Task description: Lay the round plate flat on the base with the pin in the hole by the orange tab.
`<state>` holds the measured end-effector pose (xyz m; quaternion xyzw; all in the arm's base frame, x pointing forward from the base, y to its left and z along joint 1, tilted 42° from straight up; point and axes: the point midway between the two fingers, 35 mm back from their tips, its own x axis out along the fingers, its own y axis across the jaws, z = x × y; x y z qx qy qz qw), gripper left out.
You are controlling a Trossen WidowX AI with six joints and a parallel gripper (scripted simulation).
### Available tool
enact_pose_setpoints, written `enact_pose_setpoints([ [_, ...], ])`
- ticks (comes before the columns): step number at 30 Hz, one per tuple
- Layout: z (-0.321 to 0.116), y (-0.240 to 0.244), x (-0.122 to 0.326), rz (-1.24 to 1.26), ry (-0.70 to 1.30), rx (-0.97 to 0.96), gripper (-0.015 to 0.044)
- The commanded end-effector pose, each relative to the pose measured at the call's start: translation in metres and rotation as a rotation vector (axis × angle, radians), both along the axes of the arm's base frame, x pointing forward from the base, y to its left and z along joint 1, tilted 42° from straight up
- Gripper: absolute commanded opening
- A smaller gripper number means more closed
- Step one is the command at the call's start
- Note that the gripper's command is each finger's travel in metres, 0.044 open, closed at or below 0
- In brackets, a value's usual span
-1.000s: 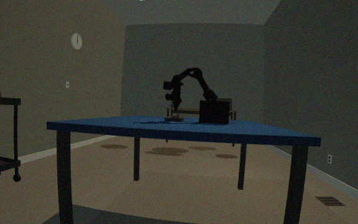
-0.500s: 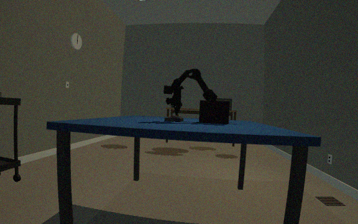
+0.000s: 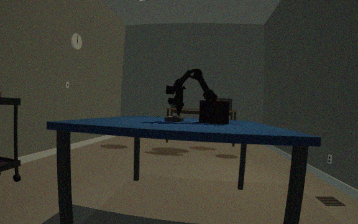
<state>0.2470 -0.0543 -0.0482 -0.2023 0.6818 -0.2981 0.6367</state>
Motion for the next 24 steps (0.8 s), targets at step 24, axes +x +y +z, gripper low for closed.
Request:
enact_pose_setpoints([
  [24, 0.0116, -0.0118, -0.0153, 0.002, 0.007, -0.006, 0.0000],
])
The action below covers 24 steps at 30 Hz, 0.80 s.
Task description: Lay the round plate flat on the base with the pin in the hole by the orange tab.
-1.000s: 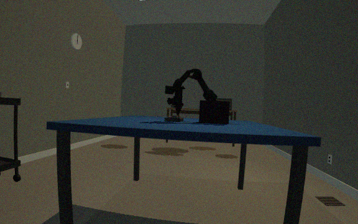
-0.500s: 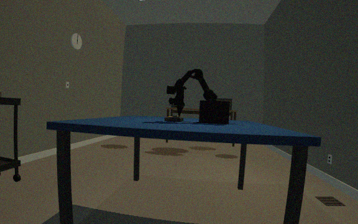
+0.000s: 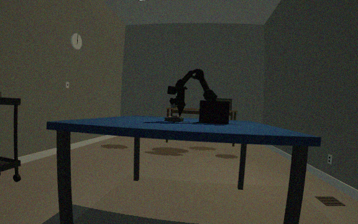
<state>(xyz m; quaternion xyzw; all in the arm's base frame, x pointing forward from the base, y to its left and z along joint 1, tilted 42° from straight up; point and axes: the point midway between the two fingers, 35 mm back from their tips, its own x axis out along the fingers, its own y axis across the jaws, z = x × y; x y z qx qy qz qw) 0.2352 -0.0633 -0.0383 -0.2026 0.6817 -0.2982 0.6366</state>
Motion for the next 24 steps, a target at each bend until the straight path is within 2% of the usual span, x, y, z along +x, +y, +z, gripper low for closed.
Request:
enact_pose_setpoints([
  [1, 0.002, -0.003, -0.004, 0.002, 0.006, -0.006, 0.0000],
  [11, 0.005, -0.007, -0.006, 0.002, 0.006, -0.006, 0.0000],
  [21, 0.038, 0.024, -0.004, 0.002, 0.006, -0.004, 0.0000],
  [24, 0.033, 0.020, -0.006, 0.008, 0.018, -0.010, 0.0000],
])
